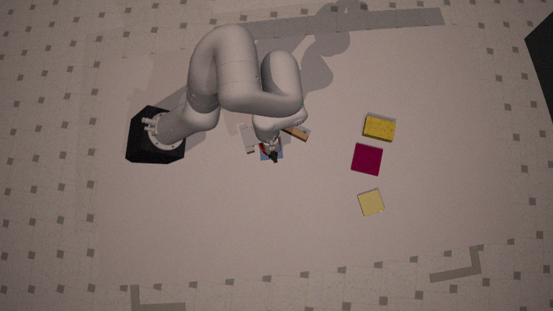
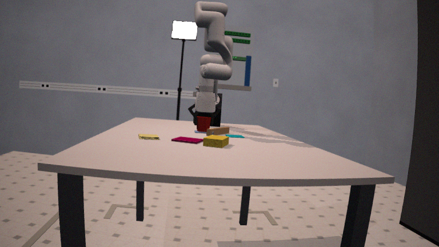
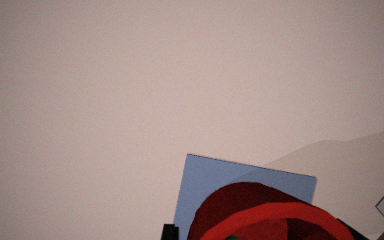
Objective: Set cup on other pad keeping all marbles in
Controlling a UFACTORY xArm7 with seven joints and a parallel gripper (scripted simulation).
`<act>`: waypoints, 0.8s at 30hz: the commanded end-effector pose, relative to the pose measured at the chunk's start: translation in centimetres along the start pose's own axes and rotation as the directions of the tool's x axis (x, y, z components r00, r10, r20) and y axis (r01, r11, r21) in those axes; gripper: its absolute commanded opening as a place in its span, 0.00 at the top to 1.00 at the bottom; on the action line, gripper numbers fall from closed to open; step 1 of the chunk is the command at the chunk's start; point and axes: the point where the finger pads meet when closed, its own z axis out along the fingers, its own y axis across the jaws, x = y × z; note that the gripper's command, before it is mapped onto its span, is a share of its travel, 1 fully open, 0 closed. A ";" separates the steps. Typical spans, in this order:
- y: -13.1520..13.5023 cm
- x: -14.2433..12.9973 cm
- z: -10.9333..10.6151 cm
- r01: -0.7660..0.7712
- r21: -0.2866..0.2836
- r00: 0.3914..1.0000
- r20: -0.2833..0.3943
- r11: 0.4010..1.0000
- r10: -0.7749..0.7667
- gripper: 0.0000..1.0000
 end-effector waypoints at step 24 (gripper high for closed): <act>0.0 -0.1 -5.1 0.000 0.000 1.000 0.001 1.000 0.000 0.16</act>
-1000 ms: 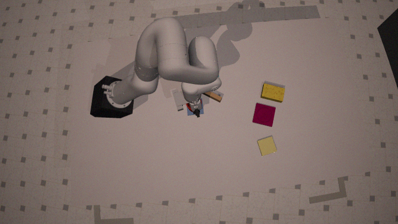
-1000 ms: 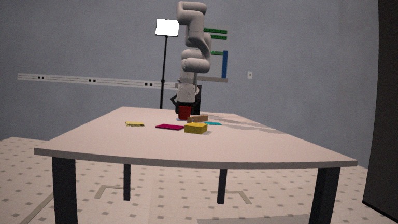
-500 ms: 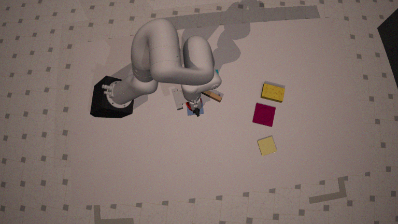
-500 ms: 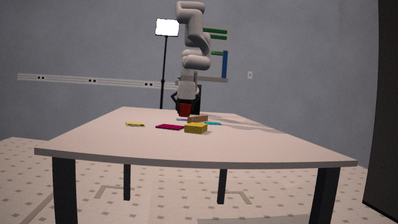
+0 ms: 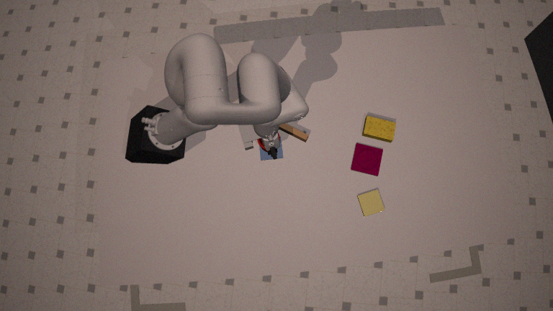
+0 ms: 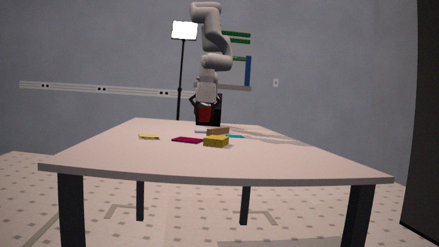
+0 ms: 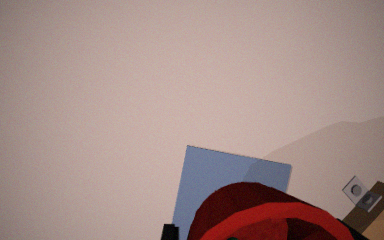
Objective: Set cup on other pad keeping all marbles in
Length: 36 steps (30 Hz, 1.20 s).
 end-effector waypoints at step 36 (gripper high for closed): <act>1.3 -1.4 -0.3 0.000 0.000 1.000 0.001 1.000 0.000 0.16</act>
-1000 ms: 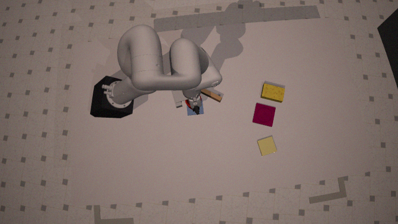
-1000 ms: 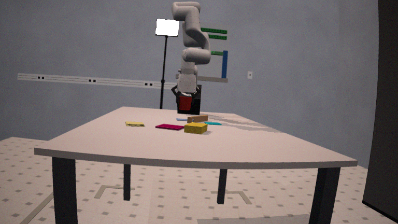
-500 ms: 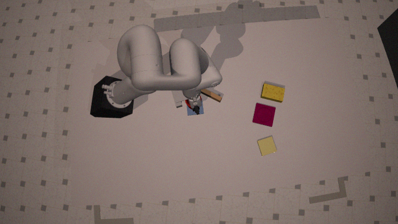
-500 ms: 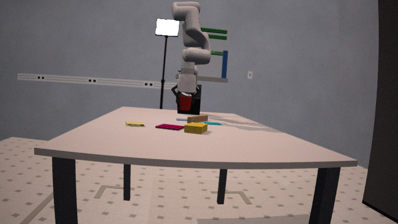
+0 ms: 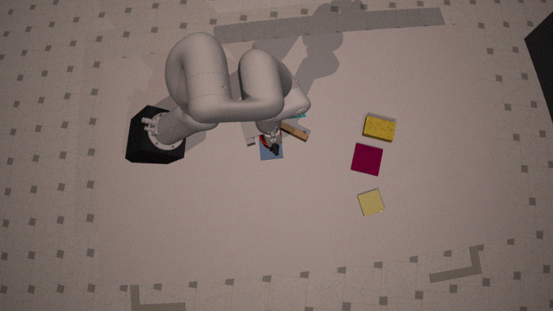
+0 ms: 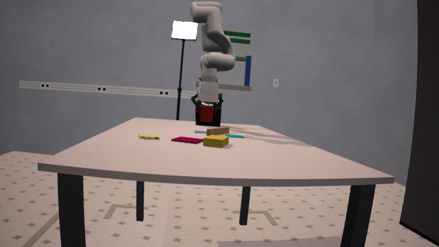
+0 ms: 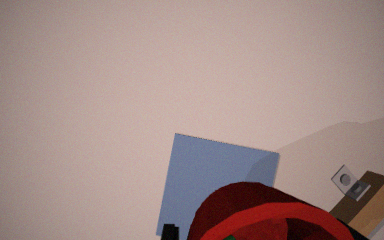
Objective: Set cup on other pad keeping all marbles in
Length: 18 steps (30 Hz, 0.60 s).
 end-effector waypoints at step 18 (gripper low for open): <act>5.4 -5.7 0.0 0.000 0.002 1.000 0.002 1.000 0.000 0.16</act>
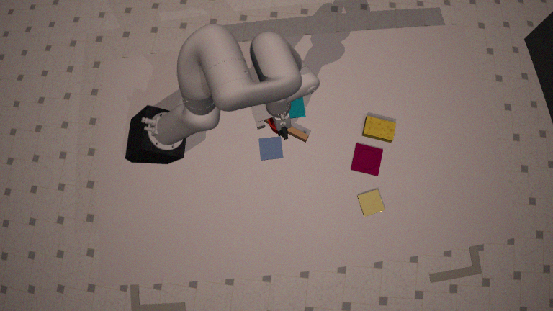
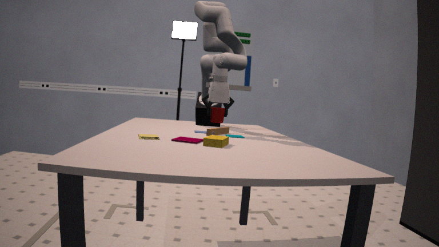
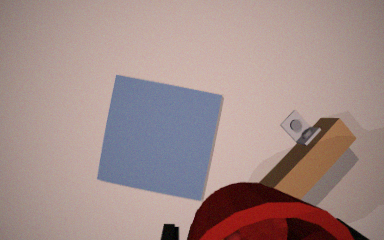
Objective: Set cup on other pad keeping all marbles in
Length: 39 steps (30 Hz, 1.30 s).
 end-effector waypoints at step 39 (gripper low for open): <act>7.1 -7.5 0.0 0.000 0.010 1.000 0.002 1.000 0.000 0.16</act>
